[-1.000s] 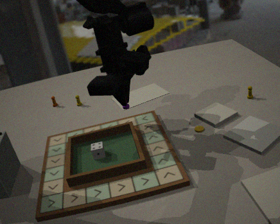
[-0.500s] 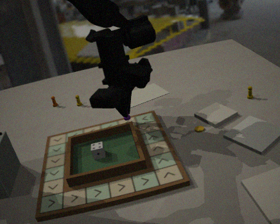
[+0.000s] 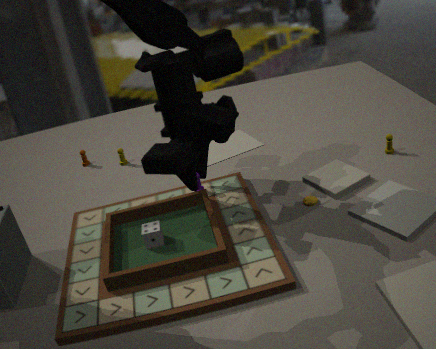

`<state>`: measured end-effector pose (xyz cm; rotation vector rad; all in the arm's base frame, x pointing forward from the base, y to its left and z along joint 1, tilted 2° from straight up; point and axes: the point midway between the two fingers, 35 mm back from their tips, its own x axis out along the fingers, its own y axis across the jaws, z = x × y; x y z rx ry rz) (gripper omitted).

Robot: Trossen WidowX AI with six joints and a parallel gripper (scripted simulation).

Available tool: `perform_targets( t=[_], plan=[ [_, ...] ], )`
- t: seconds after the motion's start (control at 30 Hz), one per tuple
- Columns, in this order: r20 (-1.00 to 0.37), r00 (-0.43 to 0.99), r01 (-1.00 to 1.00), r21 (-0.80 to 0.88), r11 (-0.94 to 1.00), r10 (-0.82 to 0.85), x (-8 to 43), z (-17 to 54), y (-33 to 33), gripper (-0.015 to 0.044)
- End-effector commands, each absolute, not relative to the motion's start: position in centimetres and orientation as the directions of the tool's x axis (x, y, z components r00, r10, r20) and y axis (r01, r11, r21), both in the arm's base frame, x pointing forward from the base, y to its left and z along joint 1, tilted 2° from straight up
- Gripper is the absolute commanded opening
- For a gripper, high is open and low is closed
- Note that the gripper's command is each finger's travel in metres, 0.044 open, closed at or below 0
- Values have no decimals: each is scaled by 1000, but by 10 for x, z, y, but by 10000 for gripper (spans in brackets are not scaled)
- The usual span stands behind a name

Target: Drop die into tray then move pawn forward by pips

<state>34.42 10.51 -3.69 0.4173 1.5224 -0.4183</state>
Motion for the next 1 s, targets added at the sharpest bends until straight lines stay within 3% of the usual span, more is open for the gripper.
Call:
perform_targets(
  t=[0.0,0.23,0.4,0.77,0.8,0.97],
  plan=[
    [-1000,6,509,0,861,-3,344,-34,105,262],
    [-1000,-3,513,-6,858,-5,345,13,105,440],
    [-1000,-5,449,-9,894,-8,326,35,82,440],
    [-1000,-14,139,-17,990,-15,212,92,5,440],
    [-1000,7,229,-7,973,-9,249,87,21,440],
    [-1000,7,229,-7,973,-9,249,87,21,440]
  ],
)
